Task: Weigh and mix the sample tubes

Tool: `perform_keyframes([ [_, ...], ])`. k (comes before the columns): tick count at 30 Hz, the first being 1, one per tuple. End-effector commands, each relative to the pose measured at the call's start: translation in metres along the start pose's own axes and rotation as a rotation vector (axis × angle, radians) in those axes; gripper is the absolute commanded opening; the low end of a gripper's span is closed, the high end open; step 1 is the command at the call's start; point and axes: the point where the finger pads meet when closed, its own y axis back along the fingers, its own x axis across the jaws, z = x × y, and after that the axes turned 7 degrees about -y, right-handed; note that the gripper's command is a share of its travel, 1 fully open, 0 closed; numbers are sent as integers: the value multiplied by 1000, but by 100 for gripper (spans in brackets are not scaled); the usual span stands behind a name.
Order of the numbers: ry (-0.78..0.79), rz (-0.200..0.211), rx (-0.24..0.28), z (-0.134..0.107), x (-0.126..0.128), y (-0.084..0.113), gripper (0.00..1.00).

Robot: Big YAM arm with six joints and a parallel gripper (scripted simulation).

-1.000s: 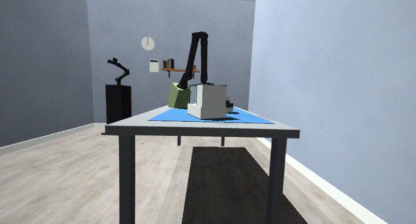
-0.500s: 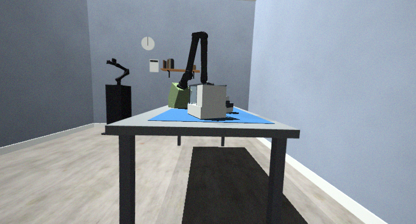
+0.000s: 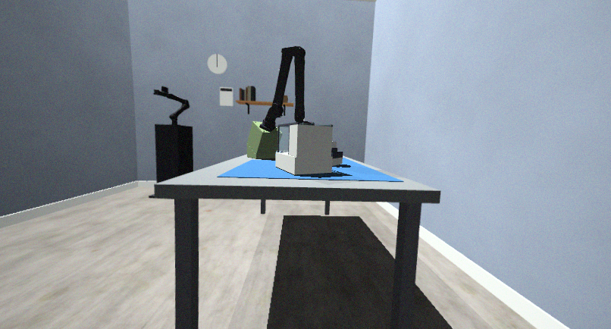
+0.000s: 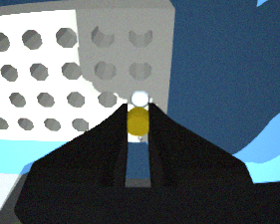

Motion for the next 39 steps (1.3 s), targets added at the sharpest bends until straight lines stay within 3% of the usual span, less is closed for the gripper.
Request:
perform_keyframes([
  [1,-13,-14,-30,12,-8,2,9],
  [4,-7,-12,-11,7,-8,3,9],
  [39,-3,-3,-11,3,-3,20,9],
])
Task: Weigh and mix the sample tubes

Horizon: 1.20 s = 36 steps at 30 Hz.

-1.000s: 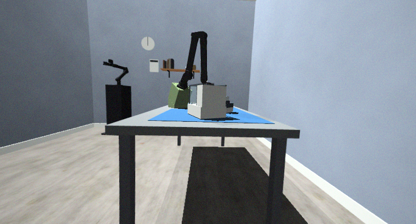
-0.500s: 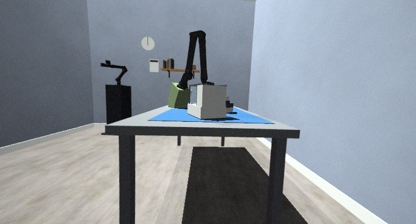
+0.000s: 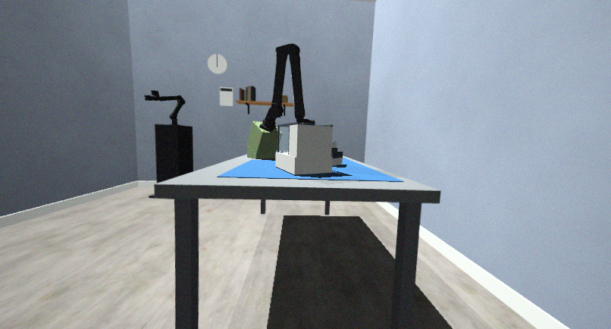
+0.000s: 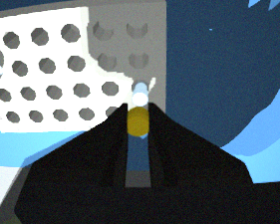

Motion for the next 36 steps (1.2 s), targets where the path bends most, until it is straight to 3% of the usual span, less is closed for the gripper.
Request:
perform_keyframes([
  [1,-2,1,-1,-1,2,5,9],
  [36,-4,-1,-3,2,-2,12,9],
])
